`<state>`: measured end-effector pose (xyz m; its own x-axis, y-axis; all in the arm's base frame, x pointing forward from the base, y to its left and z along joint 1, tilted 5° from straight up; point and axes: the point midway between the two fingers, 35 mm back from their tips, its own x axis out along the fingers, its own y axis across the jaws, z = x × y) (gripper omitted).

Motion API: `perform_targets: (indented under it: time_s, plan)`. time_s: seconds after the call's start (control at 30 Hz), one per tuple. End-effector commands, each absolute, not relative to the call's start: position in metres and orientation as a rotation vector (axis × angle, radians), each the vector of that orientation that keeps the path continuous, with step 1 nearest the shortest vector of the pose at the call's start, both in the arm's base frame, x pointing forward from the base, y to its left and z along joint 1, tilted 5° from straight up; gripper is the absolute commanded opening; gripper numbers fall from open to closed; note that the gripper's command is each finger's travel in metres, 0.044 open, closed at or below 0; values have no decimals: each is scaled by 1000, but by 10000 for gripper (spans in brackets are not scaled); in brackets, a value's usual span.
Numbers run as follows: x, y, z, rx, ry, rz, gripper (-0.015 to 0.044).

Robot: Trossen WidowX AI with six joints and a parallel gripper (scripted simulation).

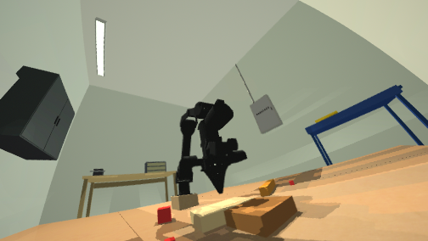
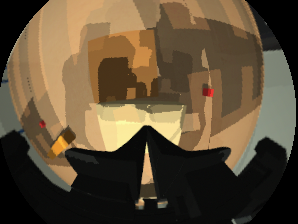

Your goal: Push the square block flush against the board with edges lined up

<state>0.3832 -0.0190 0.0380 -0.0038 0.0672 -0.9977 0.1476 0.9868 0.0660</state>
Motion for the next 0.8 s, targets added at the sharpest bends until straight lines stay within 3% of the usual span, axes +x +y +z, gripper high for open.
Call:
perform_targets:
  time_s: [0.0,0.77]
  plan:
    - [383,-9,40,64,1569,47,0]
    - [378,48,44,-555,1451,669,0]
